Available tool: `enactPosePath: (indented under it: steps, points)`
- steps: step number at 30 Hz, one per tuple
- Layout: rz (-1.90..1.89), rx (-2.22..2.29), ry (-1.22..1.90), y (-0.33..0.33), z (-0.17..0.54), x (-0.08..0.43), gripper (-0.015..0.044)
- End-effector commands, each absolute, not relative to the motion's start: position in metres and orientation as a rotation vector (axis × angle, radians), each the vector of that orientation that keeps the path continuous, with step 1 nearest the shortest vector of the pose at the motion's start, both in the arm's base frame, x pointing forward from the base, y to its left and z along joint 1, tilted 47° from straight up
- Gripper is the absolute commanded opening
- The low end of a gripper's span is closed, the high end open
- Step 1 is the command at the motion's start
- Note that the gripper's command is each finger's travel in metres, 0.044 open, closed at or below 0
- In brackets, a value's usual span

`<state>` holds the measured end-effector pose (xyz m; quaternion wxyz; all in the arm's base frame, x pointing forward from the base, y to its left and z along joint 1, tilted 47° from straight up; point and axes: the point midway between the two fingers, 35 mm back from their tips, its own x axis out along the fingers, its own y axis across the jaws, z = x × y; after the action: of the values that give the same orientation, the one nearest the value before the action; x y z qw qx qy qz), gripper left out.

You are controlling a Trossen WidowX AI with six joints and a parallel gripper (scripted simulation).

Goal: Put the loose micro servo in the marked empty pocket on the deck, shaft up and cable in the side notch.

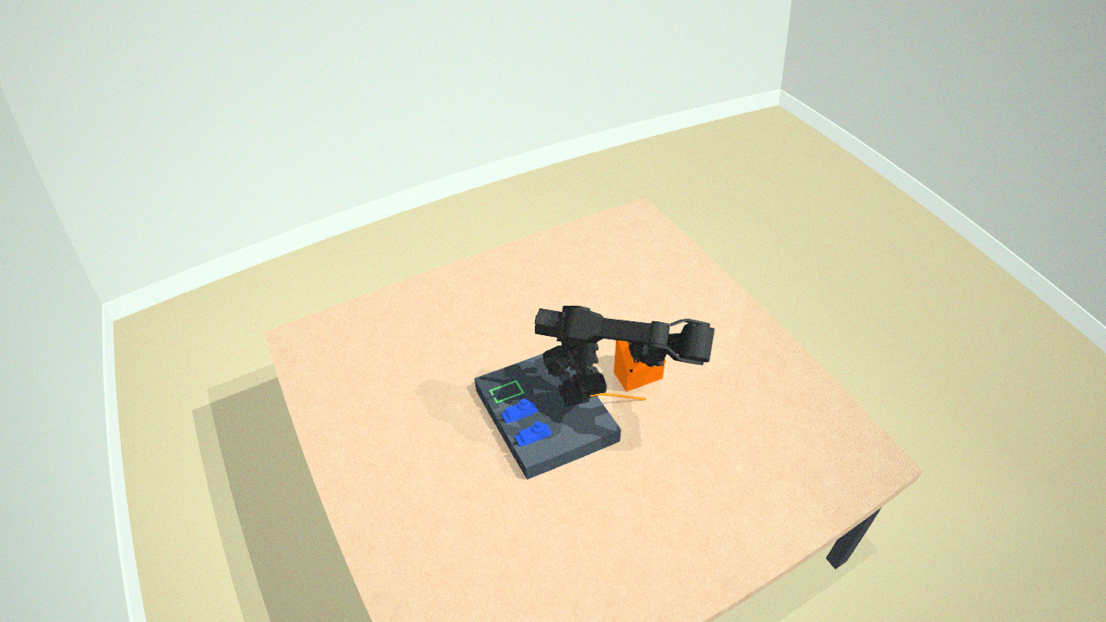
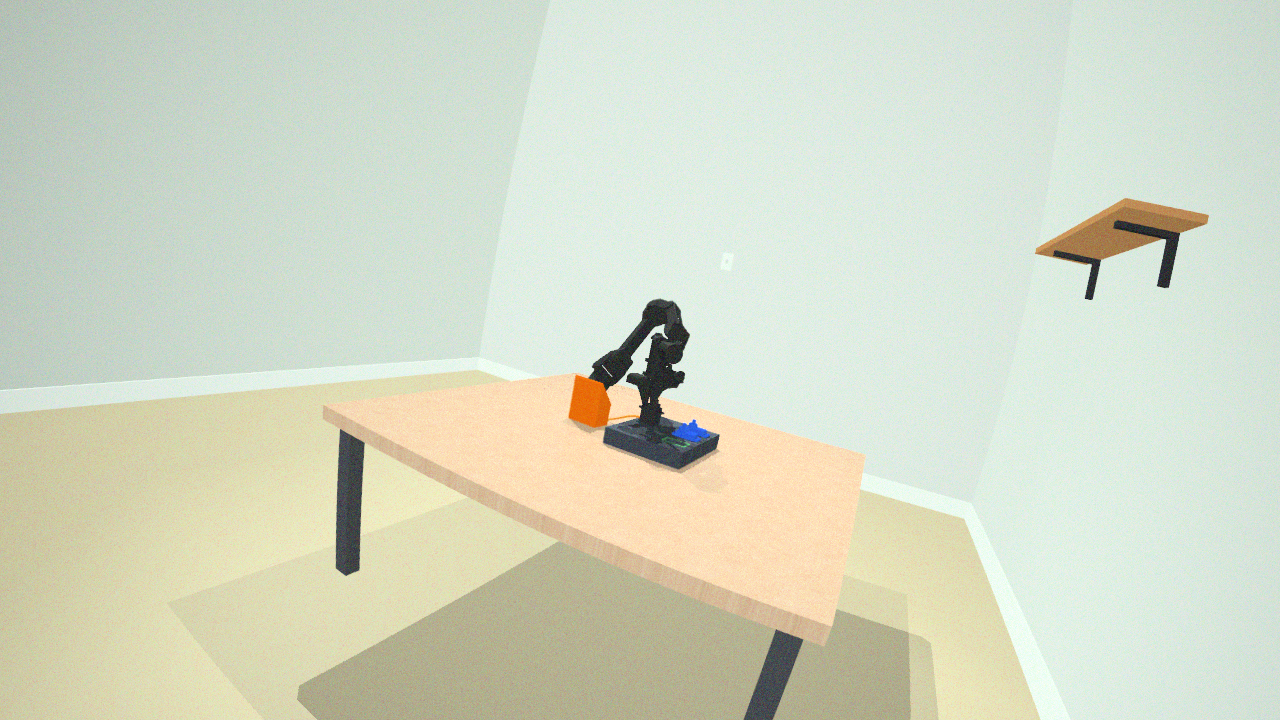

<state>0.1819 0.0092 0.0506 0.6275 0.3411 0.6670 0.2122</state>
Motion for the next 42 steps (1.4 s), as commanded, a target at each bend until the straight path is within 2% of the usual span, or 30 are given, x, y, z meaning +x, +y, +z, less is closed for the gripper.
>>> enactPosePath:
  steps: [1,5,24,42]
  points:
    - [0.486,0.787,1.528,0.01,0.05,0.182,0.0072]
    - [0.485,0.786,1.528,0.006,0.053,0.182,0.0]
    - [0.485,0.787,1.529,-0.008,0.075,0.178,0.0]
    - [0.486,0.786,1.526,-0.008,0.077,0.237,0.0]
